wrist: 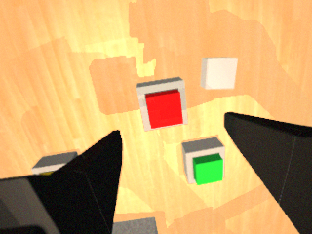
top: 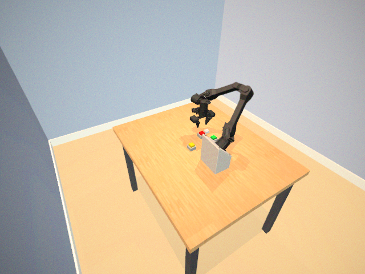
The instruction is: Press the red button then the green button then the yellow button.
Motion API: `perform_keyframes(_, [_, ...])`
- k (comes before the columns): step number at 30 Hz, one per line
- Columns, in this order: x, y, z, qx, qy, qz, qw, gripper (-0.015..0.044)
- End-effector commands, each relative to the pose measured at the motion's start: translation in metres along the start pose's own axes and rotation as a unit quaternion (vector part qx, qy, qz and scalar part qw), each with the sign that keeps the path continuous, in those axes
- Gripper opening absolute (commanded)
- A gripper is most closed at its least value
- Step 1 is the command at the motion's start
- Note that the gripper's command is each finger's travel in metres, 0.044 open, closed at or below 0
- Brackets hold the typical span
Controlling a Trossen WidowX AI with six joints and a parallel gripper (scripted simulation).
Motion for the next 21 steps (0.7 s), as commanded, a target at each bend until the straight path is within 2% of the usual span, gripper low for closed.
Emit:
perform_keyframes(1, [-0.0269, -0.0055, -0.0008, 0.008, -0.007, 0.008, 1.000, 0.0190])
perform_keyframes(8, [-0.0269, -0.0055, -0.0008, 0.008, -0.007, 0.008, 1.000, 0.0020])
perform_keyframes(21, [-0.0293, -0.0054, -0.0007, 0.008, -0.007, 0.008, 1.000, 0.0020])
Point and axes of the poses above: the point midway between the two fingers, 35 mm back from their tips, its own x axis back along the fingers, its own z axis across the jaws, y = z × x, the point moved 10 cm from there along x, back along the fingers, and after that the axes turned 10 degrees about -x, right-handed, at the moved point
